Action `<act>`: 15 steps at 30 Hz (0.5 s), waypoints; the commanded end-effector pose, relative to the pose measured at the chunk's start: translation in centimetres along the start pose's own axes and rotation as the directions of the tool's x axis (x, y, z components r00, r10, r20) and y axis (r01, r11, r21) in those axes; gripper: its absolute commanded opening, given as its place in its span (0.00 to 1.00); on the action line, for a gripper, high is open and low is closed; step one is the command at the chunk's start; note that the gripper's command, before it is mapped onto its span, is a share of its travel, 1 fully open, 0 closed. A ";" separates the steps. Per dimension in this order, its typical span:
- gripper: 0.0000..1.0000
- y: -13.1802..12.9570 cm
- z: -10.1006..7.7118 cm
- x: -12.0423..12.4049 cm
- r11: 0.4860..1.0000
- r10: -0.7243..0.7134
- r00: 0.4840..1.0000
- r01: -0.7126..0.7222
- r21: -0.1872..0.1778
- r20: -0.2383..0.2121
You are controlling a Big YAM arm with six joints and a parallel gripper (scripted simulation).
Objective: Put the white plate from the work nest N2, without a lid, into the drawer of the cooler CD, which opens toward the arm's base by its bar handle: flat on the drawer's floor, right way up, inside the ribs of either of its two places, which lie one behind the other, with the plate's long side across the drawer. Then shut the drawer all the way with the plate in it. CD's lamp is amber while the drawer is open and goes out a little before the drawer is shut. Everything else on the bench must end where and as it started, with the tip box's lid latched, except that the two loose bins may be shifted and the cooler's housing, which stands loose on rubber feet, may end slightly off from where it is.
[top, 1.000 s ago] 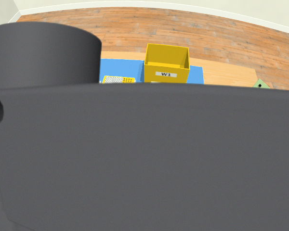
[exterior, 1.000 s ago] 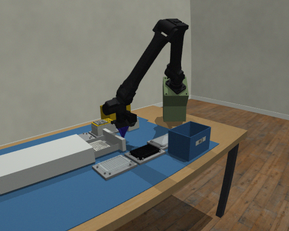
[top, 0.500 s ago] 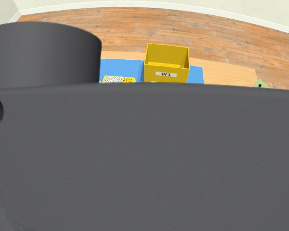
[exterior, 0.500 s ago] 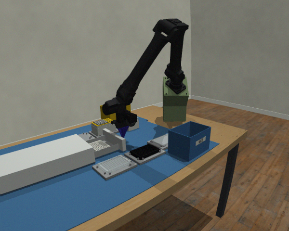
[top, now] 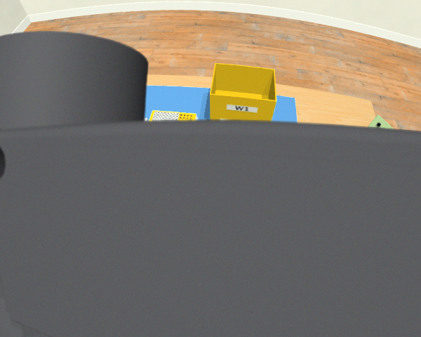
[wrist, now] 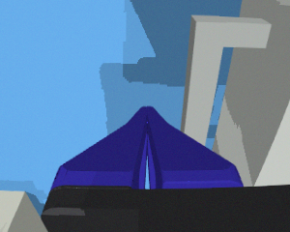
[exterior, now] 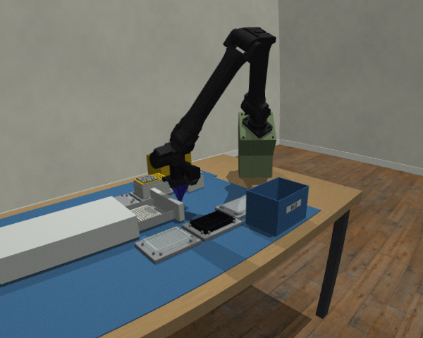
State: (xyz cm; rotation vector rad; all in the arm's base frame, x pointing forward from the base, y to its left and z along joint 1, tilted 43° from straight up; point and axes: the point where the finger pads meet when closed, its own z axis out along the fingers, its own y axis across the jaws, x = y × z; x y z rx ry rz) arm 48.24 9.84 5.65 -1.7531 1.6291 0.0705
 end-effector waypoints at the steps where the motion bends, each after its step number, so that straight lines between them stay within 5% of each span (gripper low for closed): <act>1: 0.00 -1.6 -0.8 0.4 1.000 0.008 1.000 -0.008 0.024 -0.003; 15: 0.00 -3.0 -0.6 0.9 1.000 0.006 1.000 -0.006 0.017 -0.006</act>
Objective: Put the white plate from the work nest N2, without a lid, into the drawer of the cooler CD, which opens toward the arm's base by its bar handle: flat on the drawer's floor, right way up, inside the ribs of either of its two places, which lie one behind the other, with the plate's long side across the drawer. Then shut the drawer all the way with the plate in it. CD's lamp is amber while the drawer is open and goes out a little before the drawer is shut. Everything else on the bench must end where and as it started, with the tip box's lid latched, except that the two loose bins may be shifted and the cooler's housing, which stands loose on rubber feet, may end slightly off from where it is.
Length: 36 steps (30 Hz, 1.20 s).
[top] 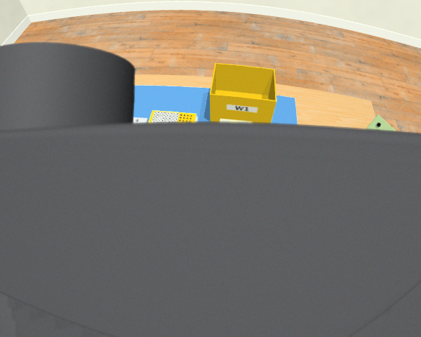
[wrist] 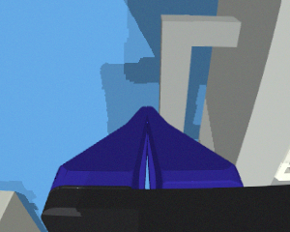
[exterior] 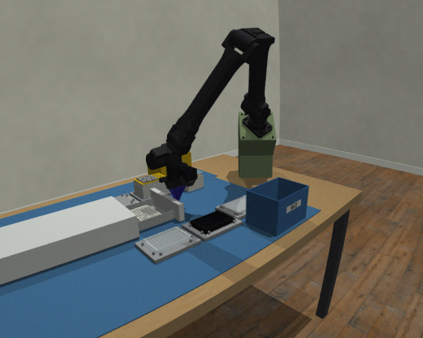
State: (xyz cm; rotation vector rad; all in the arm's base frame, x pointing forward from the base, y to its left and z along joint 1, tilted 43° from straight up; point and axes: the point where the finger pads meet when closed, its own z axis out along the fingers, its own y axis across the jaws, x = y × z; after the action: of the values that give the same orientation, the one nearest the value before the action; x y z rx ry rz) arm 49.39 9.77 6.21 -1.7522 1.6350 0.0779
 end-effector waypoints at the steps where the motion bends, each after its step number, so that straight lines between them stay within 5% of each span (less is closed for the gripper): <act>1: 0.00 -1.9 -0.6 0.9 1.000 -0.001 1.000 0.001 0.023 -0.007; 7: 0.00 -3.1 -0.8 0.7 0.999 -0.017 1.000 0.017 0.047 -0.007; 10: 0.00 -2.9 -0.7 0.9 1.000 -0.003 1.000 0.003 0.025 -0.009; 36: 0.00 -4.2 -0.7 0.9 0.999 -0.013 1.000 0.013 0.044 -0.009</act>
State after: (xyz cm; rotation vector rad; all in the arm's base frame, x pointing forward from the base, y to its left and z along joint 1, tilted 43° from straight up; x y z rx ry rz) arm 50.22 9.69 6.49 -1.7565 1.6468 0.0990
